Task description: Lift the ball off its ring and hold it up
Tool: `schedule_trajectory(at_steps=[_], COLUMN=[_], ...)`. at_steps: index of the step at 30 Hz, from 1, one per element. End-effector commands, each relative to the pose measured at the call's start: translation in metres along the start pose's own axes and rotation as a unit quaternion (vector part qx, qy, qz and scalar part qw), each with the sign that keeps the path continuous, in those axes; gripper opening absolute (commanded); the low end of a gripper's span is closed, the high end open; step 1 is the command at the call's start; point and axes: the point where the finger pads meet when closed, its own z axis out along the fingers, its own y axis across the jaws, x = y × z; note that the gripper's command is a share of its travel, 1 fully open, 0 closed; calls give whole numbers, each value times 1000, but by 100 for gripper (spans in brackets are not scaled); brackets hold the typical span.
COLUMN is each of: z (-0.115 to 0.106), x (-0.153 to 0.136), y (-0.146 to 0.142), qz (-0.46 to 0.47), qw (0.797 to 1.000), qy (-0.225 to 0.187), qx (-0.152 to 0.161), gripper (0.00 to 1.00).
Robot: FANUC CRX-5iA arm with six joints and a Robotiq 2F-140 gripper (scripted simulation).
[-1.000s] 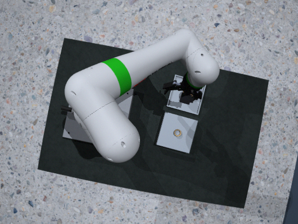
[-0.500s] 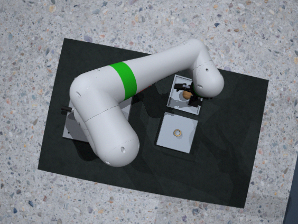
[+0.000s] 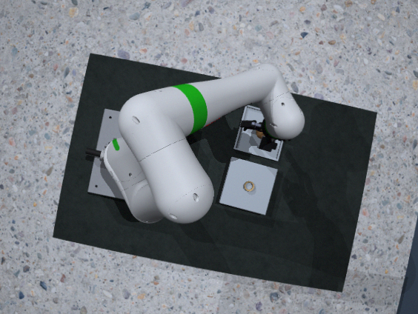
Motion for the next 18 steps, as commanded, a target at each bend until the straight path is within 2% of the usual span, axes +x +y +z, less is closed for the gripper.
schedule_trajectory(at_steps=[1,3,4,18], z=[-1,-1,-1,-1], x=[0,0,0,0], y=[-1,-1,-1,-1], qz=[0,0,0,0], qw=[1000,1000,1000,1000], qy=[0,0,0,0], qx=[1,1,1,1], gripper=[100,100,10,10])
